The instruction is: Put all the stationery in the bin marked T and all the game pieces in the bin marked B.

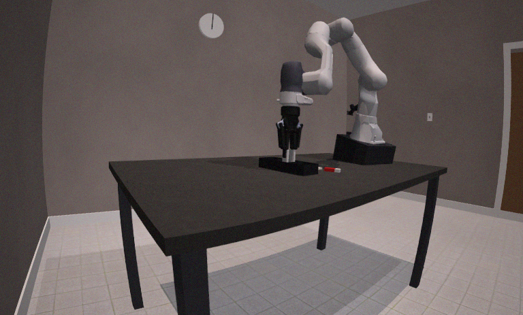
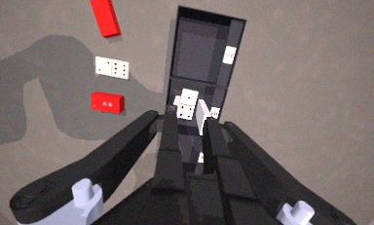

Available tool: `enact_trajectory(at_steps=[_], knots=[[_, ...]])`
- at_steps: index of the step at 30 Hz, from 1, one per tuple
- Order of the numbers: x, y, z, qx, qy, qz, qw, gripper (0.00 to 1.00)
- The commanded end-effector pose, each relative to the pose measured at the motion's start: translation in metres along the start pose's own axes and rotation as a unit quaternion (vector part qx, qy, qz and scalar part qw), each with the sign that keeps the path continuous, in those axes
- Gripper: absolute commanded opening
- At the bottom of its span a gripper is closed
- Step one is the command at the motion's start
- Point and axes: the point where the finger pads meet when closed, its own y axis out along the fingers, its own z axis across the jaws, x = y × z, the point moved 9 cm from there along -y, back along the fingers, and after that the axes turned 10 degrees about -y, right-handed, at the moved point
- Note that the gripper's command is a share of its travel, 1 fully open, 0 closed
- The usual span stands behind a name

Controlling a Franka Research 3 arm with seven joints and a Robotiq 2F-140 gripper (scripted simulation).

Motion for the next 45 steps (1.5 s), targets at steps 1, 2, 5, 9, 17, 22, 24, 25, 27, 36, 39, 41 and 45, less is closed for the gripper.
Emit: enact_trajectory(at_steps=[1,2,5,9,17,22,24,25,27,36,39,41,45], knots=[[0.000,0.000,0.001,0.002,0.003,0.000,1.000,0.19],[0.000,0.000,0.001,0.002,0.003,0.000,1.000,0.19],[0.000,-0.004,0.001,0.002,0.003,0.000,1.000,0.19],[0.000,-0.009,0.001,0.002,0.003,0.000,1.000,0.19],[0.000,-0.017,0.001,0.002,0.003,0.000,1.000,0.19],[0.000,-0.024,0.001,0.002,0.003,0.000,1.000,0.19],[0.000,-0.027,0.001,0.002,0.003,0.000,1.000,0.19],[0.000,-0.028,0.001,0.002,0.003,0.000,1.000,0.19],[0.000,-0.030,0.001,0.002,0.003,0.000,1.000,0.19],[0.000,-0.044,0.001,0.002,0.003,0.000,1.000,0.19],[0.000,-0.044,0.001,0.002,0.003,0.000,1.000,0.19],[0.000,-0.044,0.001,0.002,0.003,0.000,1.000,0.19],[0.000,-0.044,0.001,0.002,0.003,0.000,1.000,0.19]])
